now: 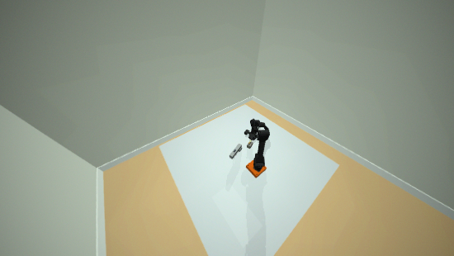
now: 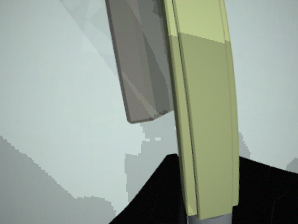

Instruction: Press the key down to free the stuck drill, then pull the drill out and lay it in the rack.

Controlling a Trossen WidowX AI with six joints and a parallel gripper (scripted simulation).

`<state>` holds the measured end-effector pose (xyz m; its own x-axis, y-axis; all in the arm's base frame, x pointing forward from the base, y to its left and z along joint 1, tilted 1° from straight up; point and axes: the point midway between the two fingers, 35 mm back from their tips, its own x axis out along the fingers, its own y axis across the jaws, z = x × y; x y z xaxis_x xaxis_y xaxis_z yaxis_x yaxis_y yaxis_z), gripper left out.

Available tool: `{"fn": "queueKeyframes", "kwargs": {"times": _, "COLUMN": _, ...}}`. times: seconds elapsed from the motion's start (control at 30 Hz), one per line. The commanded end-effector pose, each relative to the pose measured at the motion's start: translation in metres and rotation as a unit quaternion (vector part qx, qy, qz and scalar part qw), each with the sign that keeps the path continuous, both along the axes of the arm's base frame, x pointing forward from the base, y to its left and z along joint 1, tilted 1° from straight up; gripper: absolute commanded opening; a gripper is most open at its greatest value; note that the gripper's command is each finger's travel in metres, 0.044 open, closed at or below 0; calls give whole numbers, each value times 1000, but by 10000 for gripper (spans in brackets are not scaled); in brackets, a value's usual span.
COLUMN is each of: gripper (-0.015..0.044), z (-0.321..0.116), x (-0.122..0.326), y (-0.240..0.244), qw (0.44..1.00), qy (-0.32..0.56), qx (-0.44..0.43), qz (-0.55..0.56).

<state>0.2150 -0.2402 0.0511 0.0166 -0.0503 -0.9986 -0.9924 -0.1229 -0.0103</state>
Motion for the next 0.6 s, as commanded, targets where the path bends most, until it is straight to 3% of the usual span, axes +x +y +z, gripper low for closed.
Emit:
{"fn": "queueKeyframes", "kwargs": {"times": 0.0, "gripper": 0, "z": -8, "x": -1, "y": 3, "qw": 1000, "qy": 1, "qx": 5, "qz": 3}}
{"fn": "queueKeyframes", "kwargs": {"times": 0.57, "gripper": 0, "z": -24, "x": -1, "y": 1, "qw": 1000, "qy": 1, "qx": 5, "qz": 3}}
